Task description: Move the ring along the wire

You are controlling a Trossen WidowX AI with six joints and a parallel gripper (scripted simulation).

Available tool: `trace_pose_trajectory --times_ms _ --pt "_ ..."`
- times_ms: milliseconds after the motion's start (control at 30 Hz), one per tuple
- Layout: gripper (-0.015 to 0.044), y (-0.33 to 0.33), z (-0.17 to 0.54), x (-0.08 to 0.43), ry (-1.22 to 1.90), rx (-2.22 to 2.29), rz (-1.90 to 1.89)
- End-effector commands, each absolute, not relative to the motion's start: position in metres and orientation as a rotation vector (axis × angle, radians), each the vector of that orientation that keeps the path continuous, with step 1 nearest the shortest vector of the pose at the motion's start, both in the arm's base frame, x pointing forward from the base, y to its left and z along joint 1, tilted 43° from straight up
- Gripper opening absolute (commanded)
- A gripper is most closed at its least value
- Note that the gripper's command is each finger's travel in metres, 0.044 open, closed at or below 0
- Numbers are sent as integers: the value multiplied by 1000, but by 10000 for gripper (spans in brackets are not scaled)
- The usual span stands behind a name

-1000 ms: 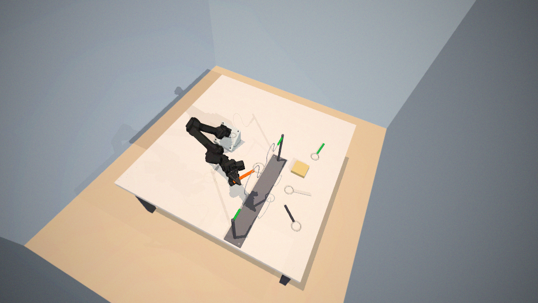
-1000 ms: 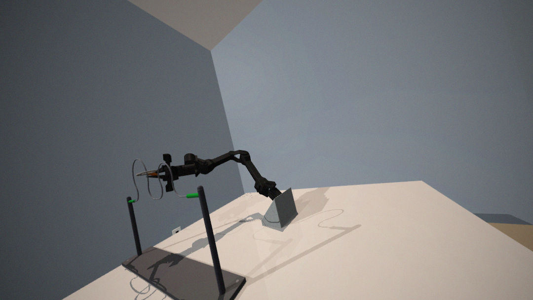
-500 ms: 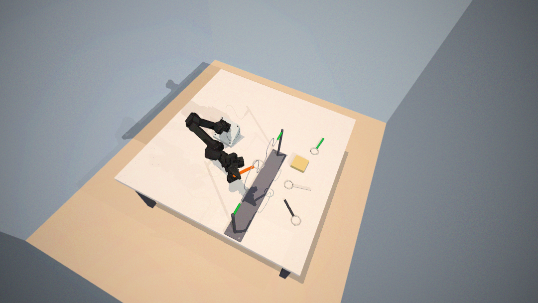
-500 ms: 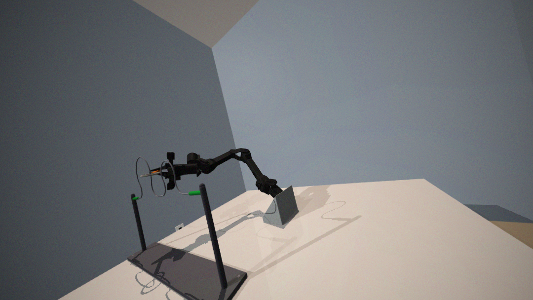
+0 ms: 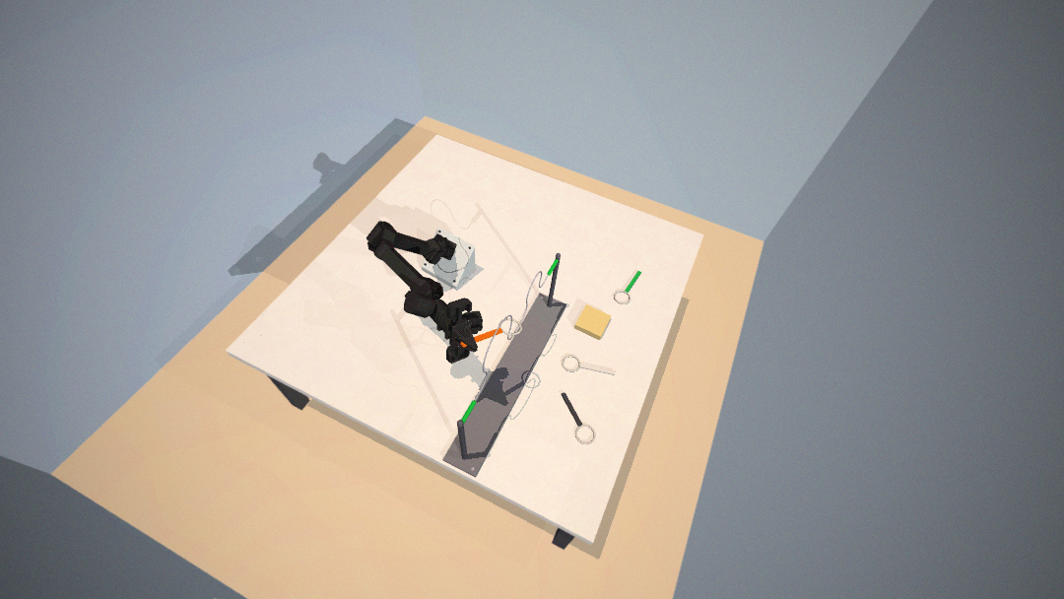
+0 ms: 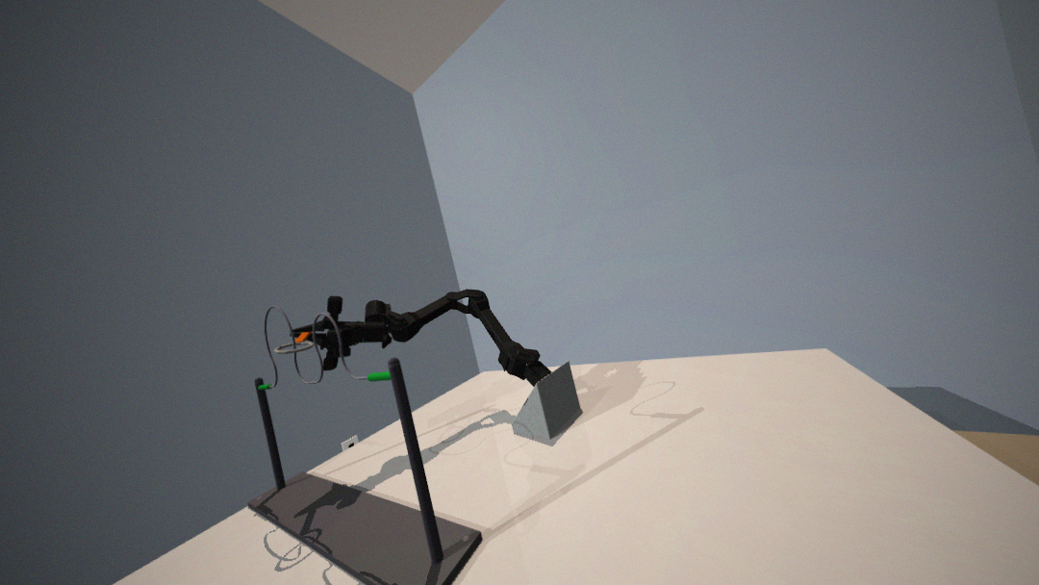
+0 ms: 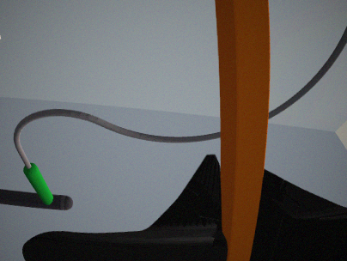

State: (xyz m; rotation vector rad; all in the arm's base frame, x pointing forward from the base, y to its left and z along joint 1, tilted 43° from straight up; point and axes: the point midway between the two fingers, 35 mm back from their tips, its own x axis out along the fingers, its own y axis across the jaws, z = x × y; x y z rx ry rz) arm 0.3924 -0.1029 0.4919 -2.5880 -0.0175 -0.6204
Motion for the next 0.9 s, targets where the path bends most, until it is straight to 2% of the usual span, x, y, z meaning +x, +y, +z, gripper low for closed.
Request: trace_pose_trajectory --times_ms 0,400,867 --pt "-150 -102 491 393 -32 -2615 -621" --pt "-150 -110 488 393 -51 -2659 -632" --pt "-150 -138 474 393 16 -2503 -606"
